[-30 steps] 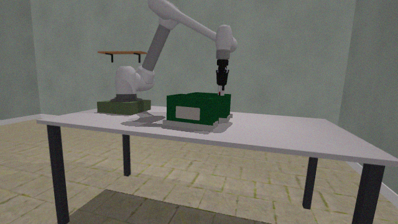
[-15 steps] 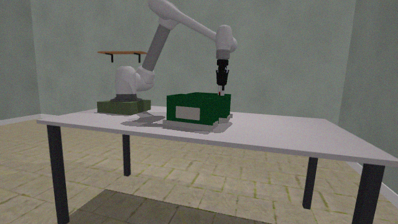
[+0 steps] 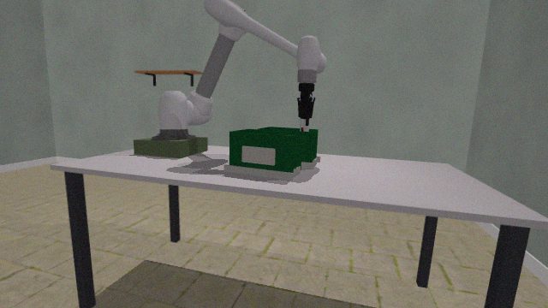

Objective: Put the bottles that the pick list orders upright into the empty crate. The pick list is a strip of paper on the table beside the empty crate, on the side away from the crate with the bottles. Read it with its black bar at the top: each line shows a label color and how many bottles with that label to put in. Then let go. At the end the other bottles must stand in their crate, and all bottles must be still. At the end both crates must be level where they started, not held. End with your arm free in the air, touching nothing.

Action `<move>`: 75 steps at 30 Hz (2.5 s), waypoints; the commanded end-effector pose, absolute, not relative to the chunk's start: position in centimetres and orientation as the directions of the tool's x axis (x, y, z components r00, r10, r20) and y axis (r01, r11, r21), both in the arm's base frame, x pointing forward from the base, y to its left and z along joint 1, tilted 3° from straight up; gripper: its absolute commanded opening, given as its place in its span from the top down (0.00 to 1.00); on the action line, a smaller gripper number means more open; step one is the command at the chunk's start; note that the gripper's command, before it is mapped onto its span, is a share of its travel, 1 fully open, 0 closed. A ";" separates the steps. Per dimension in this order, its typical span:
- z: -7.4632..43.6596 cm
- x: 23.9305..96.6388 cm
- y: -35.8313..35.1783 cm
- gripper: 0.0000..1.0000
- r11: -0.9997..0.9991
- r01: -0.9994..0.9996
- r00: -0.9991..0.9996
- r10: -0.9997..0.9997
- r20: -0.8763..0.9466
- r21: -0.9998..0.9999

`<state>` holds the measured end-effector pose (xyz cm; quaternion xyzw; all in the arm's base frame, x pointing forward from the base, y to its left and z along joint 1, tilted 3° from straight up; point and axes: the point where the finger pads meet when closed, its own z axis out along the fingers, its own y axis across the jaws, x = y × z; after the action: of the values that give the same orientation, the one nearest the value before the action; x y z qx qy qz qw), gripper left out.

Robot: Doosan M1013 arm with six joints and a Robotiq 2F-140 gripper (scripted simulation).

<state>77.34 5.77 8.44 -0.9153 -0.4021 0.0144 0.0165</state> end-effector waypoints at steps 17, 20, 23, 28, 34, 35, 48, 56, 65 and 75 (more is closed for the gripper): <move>7.2 77.1 6.1 1.00 -0.677 0.734 0.678 0.735 -0.012 -0.048; 7.1 77.1 6.2 1.00 -0.677 0.734 0.678 0.735 -0.012 -0.048; 6.9 77.1 6.2 1.00 -0.677 0.734 0.678 0.735 -0.012 -0.048; 6.7 77.1 6.2 1.00 -0.677 0.734 0.678 0.735 -0.012 -0.048; 6.4 77.1 6.2 1.00 -0.677 0.734 0.678 0.735 -0.012 -0.048; 6.4 77.1 6.2 1.00 -0.677 0.734 0.678 0.735 -0.012 -0.048; 5.8 77.1 6.2 1.00 -0.677 0.734 0.678 0.735 -0.012 -0.048; 5.8 77.1 6.2 1.00 -0.677 0.734 0.678 0.735 -0.012 -0.048; 5.8 77.1 6.2 1.00 -0.677 0.734 0.678 0.735 -0.012 -0.048; 5.8 77.1 6.2 1.00 -0.677 0.734 0.678 0.735 -0.012 -0.048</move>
<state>77.25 5.82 6.18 -0.9154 -0.4019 0.0144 0.0166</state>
